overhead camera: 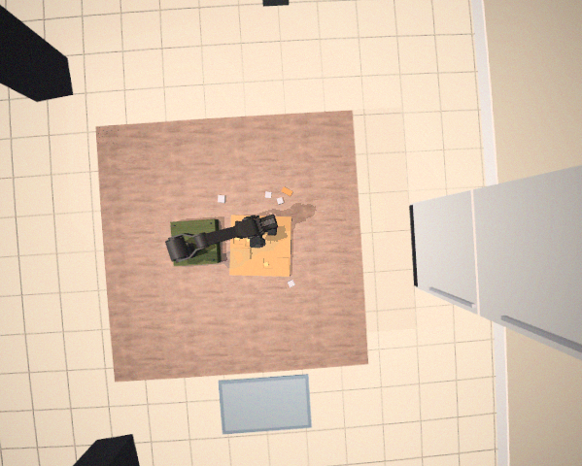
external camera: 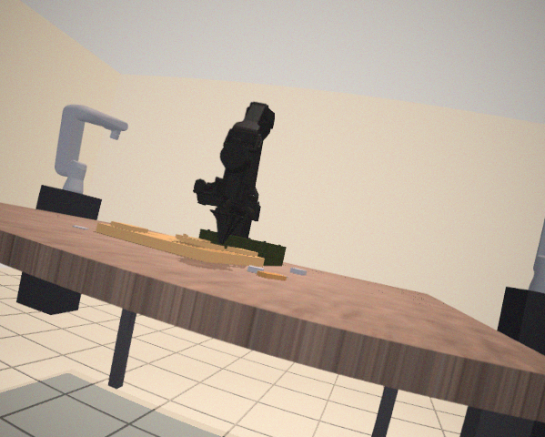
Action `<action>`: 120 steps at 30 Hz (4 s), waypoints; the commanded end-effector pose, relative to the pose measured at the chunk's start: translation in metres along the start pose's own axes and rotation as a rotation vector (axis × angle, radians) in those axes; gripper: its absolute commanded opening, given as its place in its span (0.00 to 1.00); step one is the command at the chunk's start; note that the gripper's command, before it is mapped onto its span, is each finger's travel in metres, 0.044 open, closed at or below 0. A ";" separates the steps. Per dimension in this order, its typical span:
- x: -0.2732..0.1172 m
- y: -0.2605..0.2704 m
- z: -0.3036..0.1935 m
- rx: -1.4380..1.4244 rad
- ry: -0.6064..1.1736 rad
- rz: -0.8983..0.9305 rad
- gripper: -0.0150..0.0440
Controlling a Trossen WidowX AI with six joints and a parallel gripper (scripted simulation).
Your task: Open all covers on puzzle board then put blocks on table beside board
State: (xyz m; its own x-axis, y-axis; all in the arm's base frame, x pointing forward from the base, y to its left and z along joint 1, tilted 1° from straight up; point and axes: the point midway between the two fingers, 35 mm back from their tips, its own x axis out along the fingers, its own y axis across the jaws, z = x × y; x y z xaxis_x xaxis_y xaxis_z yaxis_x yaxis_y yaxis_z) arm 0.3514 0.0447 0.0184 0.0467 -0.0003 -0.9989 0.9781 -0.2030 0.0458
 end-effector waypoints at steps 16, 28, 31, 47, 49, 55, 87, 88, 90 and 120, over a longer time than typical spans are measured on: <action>0.016 -0.002 0.002 0.002 -0.012 -0.018 0.25; 0.016 0.013 -0.003 0.002 -0.012 -0.017 0.25; 0.016 0.014 -0.003 0.002 -0.012 -0.017 0.25; 0.016 0.035 -0.004 0.002 -0.012 -0.015 0.25; 0.016 0.035 -0.004 0.002 -0.012 -0.015 0.25; 0.016 0.042 -0.003 0.002 -0.012 -0.015 0.25; 0.016 0.076 0.010 0.002 -0.013 -0.012 0.25; 0.016 0.076 0.010 0.002 -0.013 -0.012 0.25; 0.016 0.078 0.011 0.002 -0.013 -0.012 0.25; 0.015 0.101 0.038 0.002 -0.015 -0.010 0.25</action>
State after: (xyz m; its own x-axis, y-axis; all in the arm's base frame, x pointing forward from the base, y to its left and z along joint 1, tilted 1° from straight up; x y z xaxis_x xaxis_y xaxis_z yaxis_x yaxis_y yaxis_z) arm 0.4425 -0.0084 0.0127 0.0456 -0.0072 -0.9989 0.9768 -0.2090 0.0461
